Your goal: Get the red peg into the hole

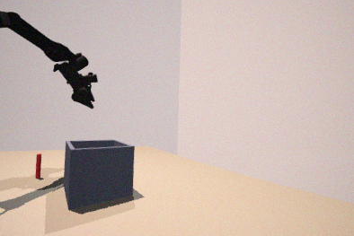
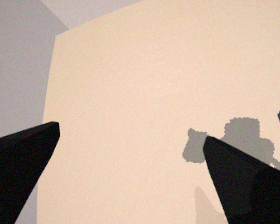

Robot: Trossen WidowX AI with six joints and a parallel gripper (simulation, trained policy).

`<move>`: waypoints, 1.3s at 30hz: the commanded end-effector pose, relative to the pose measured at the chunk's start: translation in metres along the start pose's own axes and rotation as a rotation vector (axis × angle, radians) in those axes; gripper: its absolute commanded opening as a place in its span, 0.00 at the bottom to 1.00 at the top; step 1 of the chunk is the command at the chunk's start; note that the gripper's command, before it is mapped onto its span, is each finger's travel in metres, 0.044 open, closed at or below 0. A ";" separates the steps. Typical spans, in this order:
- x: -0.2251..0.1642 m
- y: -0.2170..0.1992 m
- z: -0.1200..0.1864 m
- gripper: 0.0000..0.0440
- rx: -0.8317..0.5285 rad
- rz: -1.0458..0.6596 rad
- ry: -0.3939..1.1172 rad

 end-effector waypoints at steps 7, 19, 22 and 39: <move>-0.029 -0.033 -0.001 0.99 -0.092 -0.195 0.231; -0.073 -0.064 0.006 1.00 -0.287 -0.442 0.482; -0.084 -0.071 0.007 1.00 -0.344 -0.494 0.530; -0.137 -0.104 0.001 1.00 -0.631 -0.647 0.665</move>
Point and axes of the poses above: the point midway between the two fingers, 35 mm back from their tips, its own z axis back along the fingers, its own y axis across the jaws, x = y × z, the point moved 7 cm from there along z, back along the fingers, and after that the axes turned 12 degrees about z, right-handed, at the moved point
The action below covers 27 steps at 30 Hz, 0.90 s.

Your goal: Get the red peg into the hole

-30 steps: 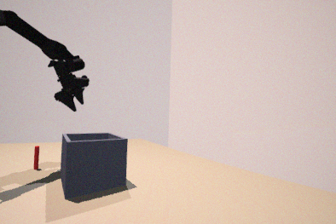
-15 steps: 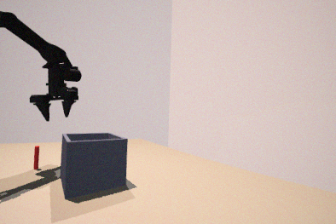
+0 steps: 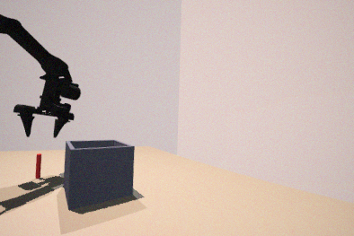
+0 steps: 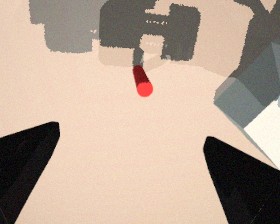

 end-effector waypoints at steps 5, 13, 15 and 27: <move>0.001 -0.007 -0.021 1.00 -0.066 -0.049 -0.005; 0.005 -0.010 -0.047 0.98 -0.091 -0.094 -0.021; 0.007 -0.011 -0.053 0.98 -0.092 -0.105 -0.026; 0.011 -0.014 -0.087 0.92 -0.081 -0.169 -0.053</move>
Point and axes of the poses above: the point midway between the two fingers, 35 mm back from their tips, its own z axis back along the fingers, its own y axis across the jaws, x = y × z, the point moved 7 cm from there along z, back along the fingers, and after that the axes turned 12 degrees about z, right-handed, at the moved point
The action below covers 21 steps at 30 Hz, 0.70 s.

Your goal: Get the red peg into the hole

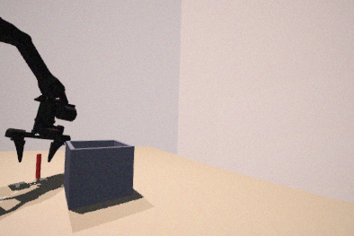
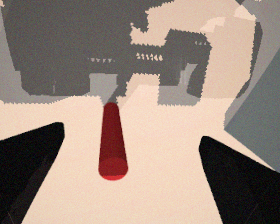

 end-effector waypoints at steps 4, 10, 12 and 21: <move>0.000 0.003 -0.013 0.77 0.010 -0.019 -0.006; 0.000 0.011 -0.023 0.43 0.022 -0.007 0.003; -0.001 0.013 -0.025 0.31 0.026 0.004 0.007; 0.001 0.020 -0.022 0.04 0.071 0.017 0.017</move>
Point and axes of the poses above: the point midway between the two fingers, 35 mm back from their tips, its own z axis back along the fingers, its own y axis across the jaws, x = y × z, the point moved 7 cm from there along z, back along the fingers, and after that the axes turned 12 degrees about z, right-handed, at the moved point
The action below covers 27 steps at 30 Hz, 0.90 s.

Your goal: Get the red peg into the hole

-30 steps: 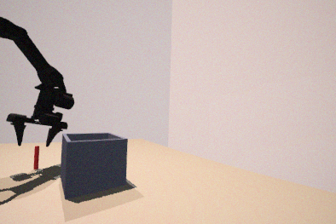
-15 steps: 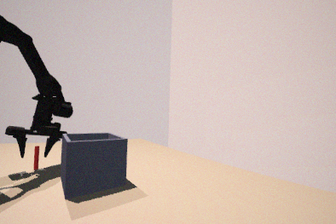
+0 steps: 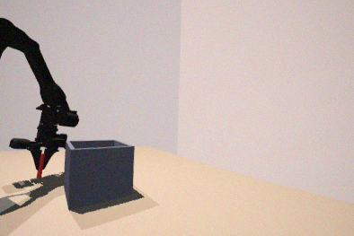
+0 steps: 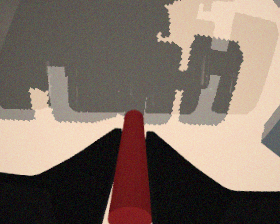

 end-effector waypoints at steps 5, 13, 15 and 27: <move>0.003 0.005 0.016 0.01 0.065 -0.023 0.009; 0.008 0.010 0.041 0.00 0.151 -0.043 0.015; 0.009 0.011 0.048 0.00 0.172 -0.045 0.015; 0.028 0.016 0.098 0.00 0.272 -0.033 -0.020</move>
Point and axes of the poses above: the point midway between the two fingers, 35 mm back from their tips, its own z axis back along the fingers, its own y axis across the jaws, x = y × z, the point moved 7 cm from there along z, back along the fingers, and after that the axes turned 12 degrees about z, right-handed, at the moved point
